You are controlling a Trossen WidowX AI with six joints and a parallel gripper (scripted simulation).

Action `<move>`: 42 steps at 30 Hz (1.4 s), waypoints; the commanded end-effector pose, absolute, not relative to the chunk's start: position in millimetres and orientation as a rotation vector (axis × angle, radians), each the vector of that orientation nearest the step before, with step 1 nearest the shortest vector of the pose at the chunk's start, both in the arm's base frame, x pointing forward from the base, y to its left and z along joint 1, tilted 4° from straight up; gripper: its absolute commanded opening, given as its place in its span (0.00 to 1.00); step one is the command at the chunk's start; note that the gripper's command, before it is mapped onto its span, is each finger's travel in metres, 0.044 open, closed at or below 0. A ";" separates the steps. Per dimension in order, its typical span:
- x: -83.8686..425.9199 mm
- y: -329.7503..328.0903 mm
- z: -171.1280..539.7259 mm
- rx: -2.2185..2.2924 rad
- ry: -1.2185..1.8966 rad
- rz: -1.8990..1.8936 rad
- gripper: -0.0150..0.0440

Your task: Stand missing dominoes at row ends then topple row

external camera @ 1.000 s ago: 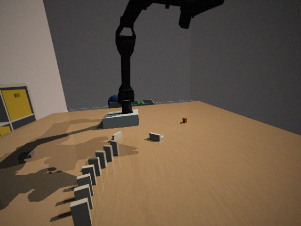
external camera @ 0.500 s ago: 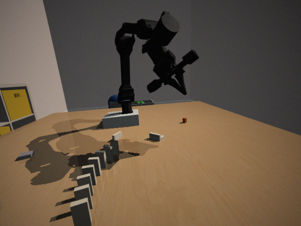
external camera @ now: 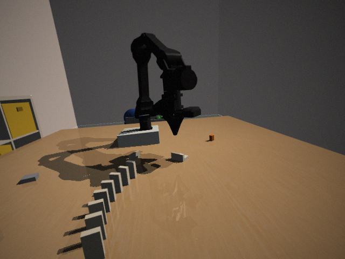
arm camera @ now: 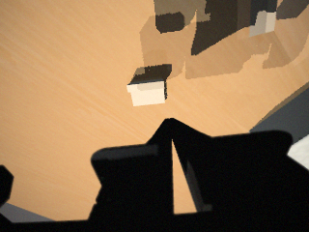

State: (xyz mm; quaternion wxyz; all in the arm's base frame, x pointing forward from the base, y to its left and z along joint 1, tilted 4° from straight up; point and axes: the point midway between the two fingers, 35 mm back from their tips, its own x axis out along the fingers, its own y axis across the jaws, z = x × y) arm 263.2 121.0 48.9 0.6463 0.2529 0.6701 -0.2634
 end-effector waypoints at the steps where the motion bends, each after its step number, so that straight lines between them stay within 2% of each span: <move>1: 260.5 118.6 47.3 0.568 1.524 -0.616 0.25; 37: 260.5 118.6 47.3 0.568 1.524 -0.616 0.25; 42: 256.6 113.1 -10.7 0.568 1.524 -0.617 0.25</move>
